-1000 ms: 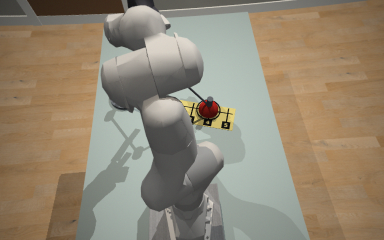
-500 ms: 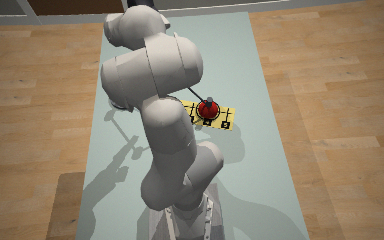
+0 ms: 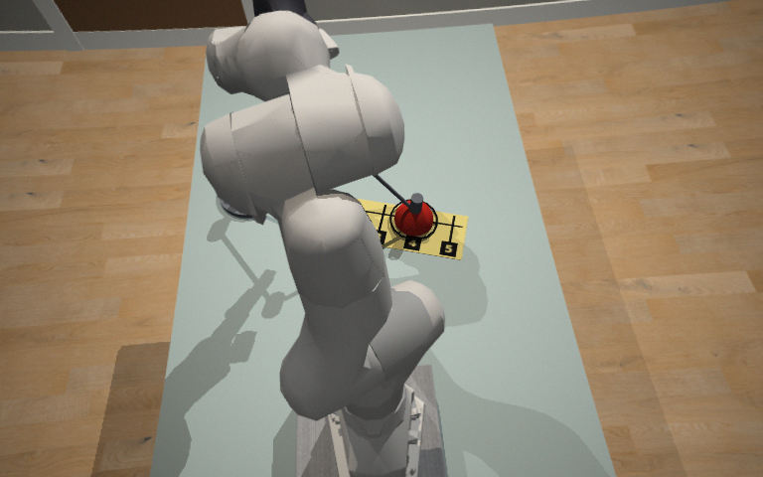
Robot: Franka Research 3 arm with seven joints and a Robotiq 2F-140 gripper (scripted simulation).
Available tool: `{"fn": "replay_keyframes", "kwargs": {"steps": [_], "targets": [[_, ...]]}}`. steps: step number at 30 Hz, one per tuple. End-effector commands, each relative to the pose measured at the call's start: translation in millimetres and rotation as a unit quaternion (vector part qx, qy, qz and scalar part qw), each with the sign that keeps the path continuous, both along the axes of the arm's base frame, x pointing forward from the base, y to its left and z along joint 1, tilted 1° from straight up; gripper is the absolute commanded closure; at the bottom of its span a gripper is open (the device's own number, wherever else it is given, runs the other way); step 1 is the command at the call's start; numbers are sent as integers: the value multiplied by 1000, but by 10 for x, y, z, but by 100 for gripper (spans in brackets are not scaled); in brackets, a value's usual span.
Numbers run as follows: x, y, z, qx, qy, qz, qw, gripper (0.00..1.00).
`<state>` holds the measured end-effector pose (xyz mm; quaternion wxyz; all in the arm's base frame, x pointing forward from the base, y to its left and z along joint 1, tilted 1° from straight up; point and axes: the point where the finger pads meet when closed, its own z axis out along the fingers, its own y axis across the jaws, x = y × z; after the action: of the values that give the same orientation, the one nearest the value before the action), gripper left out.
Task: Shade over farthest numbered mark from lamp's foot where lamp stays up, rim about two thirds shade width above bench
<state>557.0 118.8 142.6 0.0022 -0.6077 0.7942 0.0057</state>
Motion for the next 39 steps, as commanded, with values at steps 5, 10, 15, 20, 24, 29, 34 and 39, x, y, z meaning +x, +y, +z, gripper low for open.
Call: {"fn": "replay_keyframes", "kwargs": {"steps": [5, 10, 15, 20, 24, 29, 34, 39], "targets": [[18, 47, 66, 1, -1, 1, 1000, 90], [40, 105, 146, 1, -2, 3, 1000, 90], [62, 163, 227, 2, -3, 4, 1000, 90], [66, 175, 243, 2, -4, 5, 1000, 90], [66, 175, 243, 2, -4, 5, 1000, 90], [66, 175, 243, 2, -4, 5, 1000, 90], [66, 175, 243, 2, -4, 5, 1000, 90], [65, 187, 255, 2, -2, 4, 1000, 90]]}}
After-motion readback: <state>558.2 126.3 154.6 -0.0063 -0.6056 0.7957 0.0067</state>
